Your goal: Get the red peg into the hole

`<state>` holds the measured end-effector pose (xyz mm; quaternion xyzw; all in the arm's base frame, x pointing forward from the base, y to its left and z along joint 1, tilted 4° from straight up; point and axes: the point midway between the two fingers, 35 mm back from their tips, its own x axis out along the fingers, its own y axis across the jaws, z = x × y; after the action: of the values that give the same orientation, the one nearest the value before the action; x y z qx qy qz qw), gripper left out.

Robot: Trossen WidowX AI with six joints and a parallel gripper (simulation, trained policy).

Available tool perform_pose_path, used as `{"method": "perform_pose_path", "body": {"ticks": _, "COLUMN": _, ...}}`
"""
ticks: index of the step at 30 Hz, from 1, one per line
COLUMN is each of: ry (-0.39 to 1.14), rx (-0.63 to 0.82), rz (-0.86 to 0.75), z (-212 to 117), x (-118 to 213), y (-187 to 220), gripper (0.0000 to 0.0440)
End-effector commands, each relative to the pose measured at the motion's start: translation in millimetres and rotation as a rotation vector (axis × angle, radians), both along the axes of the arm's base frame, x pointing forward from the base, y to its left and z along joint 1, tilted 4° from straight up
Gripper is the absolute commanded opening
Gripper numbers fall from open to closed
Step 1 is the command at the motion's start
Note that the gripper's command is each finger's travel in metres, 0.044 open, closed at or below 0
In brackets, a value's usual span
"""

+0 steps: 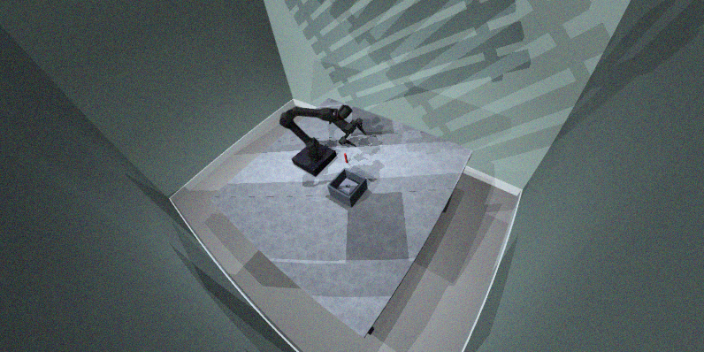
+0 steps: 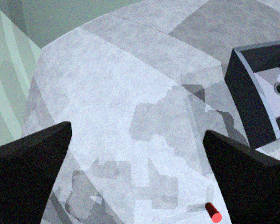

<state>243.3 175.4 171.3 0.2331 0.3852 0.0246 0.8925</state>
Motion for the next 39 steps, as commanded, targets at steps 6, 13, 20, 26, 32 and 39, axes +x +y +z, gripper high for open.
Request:
{"method": "perform_pose_path", "body": {"ticks": 6, "ry": 0.291, "rx": -0.061, "rz": -0.144, "z": -48, "x": -26, "y": -30, "gripper": 0.0440}}
{"method": "perform_pose_path", "body": {"ticks": 13, "ry": 0.468, "rx": -0.090, "rz": -0.273, "z": -72, "x": -45, "y": -47, "gripper": 0.0440}}
{"method": "perform_pose_path", "body": {"ticks": 20, "ry": 0.577, "rx": -0.096, "rz": -0.372, "z": -91, "x": -57, "y": -55, "gripper": 0.0440}}
{"method": "perform_pose_path", "body": {"ticks": 26, "ry": 0.631, "rx": -0.086, "rz": -0.432, "z": -109, "x": -63, "y": -57, "gripper": 0.0440}}
{"method": "perform_pose_path", "body": {"ticks": 32, "ry": 0.657, "rx": -0.053, "rz": -0.476, "z": -133, "x": -67, "y": -56, "gripper": 0.0440}}
{"method": "perform_pose_path", "body": {"ticks": 39, "ry": 0.667, "rx": -0.002, "rz": -0.513, "z": -157, "x": -71, "y": -53, "gripper": 0.0439}}
